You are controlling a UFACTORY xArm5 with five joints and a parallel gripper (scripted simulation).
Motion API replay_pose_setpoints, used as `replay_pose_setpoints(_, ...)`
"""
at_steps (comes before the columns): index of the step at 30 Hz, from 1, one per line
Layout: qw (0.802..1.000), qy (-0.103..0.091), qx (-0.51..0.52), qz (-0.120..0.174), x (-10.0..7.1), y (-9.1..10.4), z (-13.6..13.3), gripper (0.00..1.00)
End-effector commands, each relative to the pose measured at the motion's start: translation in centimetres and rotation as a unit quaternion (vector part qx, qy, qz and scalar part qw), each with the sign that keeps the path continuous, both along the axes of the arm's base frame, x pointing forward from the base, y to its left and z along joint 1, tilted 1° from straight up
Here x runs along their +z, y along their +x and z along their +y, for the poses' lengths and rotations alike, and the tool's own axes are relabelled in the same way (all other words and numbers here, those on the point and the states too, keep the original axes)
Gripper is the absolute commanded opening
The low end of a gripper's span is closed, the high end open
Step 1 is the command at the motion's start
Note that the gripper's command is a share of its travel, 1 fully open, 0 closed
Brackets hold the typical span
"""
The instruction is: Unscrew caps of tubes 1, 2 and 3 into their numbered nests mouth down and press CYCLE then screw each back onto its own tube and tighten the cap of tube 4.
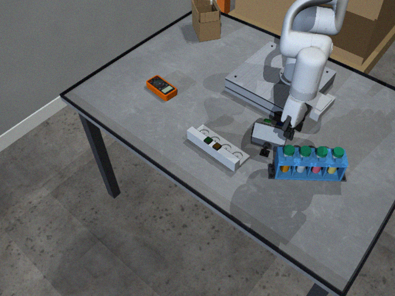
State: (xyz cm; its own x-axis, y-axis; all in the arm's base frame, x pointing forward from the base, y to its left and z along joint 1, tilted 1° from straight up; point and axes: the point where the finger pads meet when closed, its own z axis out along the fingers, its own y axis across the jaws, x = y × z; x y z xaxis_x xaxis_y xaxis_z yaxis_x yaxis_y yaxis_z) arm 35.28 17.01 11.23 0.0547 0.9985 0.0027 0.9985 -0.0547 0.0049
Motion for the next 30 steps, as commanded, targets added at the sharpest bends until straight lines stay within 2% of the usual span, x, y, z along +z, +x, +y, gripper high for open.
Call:
replay_pose_setpoints(1,0.999,0.008,-0.054,0.0,0.2,-1.2,3.3,0.46)
replay_pose_setpoints(13,0.999,0.009,-0.054,0.001,0.3,-3.7,9.5,0.46)
replay_pose_setpoints(15,0.999,0.009,-0.054,0.001,0.3,-3.7,9.5,0.46)
replay_pose_setpoints(23,0.999,0.009,-0.054,0.001,0.4,-5.8,14.3,0.46)
replay_pose_setpoints(30,0.999,0.009,-0.054,0.001,0.4,-5.8,14.4,0.46)
